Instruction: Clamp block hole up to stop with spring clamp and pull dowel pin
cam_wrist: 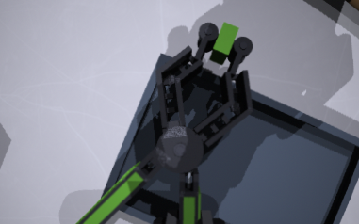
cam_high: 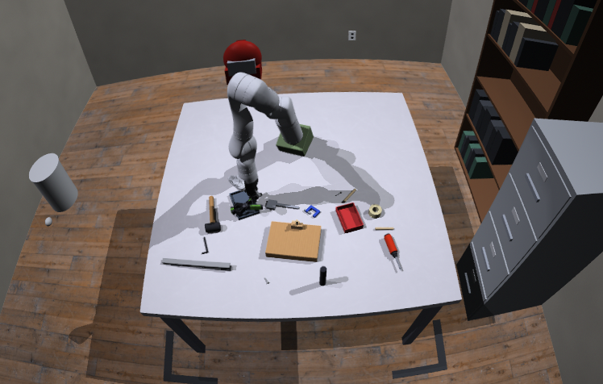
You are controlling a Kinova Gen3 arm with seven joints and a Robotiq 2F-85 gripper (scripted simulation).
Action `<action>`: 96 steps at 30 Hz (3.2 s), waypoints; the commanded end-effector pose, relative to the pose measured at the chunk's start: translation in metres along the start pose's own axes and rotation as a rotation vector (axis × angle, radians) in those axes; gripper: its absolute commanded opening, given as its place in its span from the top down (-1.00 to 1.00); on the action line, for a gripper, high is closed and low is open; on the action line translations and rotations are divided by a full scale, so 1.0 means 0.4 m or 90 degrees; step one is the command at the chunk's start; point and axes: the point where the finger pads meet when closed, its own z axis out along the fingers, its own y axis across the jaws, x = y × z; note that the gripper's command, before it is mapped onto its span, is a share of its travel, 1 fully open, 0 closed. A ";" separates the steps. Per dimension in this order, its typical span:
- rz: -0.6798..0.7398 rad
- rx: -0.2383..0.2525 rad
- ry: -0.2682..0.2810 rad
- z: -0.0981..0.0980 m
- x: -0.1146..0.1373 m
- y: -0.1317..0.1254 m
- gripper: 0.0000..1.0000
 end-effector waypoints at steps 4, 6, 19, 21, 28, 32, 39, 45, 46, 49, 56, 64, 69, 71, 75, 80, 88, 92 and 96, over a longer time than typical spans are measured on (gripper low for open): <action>0.000 0.000 0.000 -0.006 0.000 0.000 0.80; 0.000 0.000 0.000 -0.009 0.000 0.000 0.80; 0.000 0.000 0.000 -0.021 0.000 0.000 0.80; 0.000 0.000 0.000 -0.024 0.000 0.000 0.80; 0.000 0.000 0.000 -0.032 0.000 0.000 0.80; 0.000 0.000 0.000 -0.034 0.000 0.000 0.80; 0.000 0.000 0.000 -0.042 0.000 0.000 0.80; 0.000 0.000 0.000 -0.050 0.001 0.000 0.80; 0.000 0.000 0.000 -0.051 0.001 0.000 0.80; 0.000 0.000 0.000 -0.052 0.001 0.000 0.80; 0.000 0.000 0.000 -0.060 0.001 0.000 0.80; 0.000 0.000 0.000 -0.068 0.001 0.000 0.80; 0.000 0.000 0.000 -0.073 0.001 0.000 0.80; 0.000 0.000 0.000 -0.076 0.001 0.000 0.80; 0.000 0.000 0.000 -0.080 0.001 0.000 0.80; 0.000 0.000 0.000 -0.087 0.001 0.000 0.80; 0.000 0.000 0.000 -0.094 0.001 0.000 0.80; 0.000 0.000 0.000 -0.099 0.001 0.000 0.80; 0.000 0.000 0.000 -0.104 0.001 0.000 0.80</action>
